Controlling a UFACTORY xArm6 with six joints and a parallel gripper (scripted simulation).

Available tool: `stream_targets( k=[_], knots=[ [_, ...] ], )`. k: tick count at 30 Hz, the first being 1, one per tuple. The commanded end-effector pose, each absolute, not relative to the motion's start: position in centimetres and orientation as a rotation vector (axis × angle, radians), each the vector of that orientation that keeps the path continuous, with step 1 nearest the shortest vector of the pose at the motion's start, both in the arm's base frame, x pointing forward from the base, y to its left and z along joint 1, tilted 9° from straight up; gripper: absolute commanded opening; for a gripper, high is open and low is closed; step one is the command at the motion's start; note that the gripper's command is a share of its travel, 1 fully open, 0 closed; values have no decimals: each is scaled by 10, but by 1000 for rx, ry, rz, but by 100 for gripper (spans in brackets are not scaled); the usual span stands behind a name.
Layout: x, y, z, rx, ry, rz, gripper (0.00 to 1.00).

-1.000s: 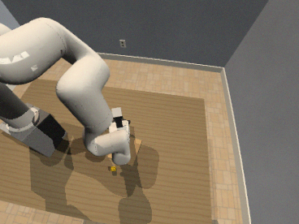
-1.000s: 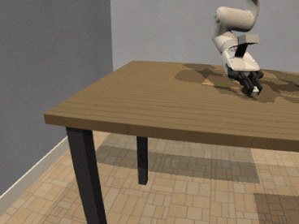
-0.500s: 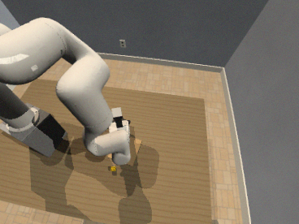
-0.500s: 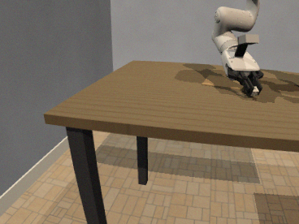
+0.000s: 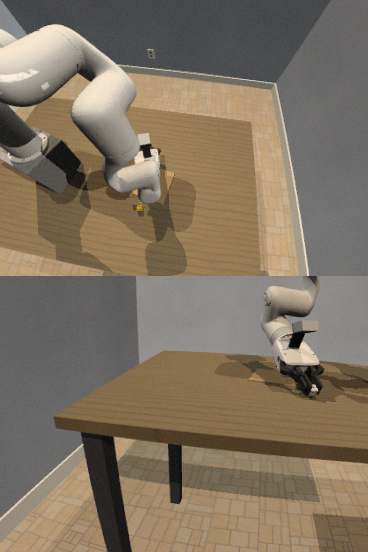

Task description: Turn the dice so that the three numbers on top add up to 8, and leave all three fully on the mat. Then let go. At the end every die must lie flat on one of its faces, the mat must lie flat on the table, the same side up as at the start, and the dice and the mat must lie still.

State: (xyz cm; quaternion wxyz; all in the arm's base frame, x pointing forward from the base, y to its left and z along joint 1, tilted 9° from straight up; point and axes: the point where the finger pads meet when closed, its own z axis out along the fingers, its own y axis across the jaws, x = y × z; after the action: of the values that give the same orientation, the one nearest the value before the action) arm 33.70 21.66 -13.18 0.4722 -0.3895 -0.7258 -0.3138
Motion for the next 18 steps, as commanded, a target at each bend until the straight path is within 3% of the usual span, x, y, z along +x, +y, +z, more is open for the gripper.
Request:
stream_targets(
  k=[1,18],
  knots=[
    [338,217,-134,-953,-1779,-770,15],
    [338,218,-138,-953,-1779,-770,15]
  ],
)
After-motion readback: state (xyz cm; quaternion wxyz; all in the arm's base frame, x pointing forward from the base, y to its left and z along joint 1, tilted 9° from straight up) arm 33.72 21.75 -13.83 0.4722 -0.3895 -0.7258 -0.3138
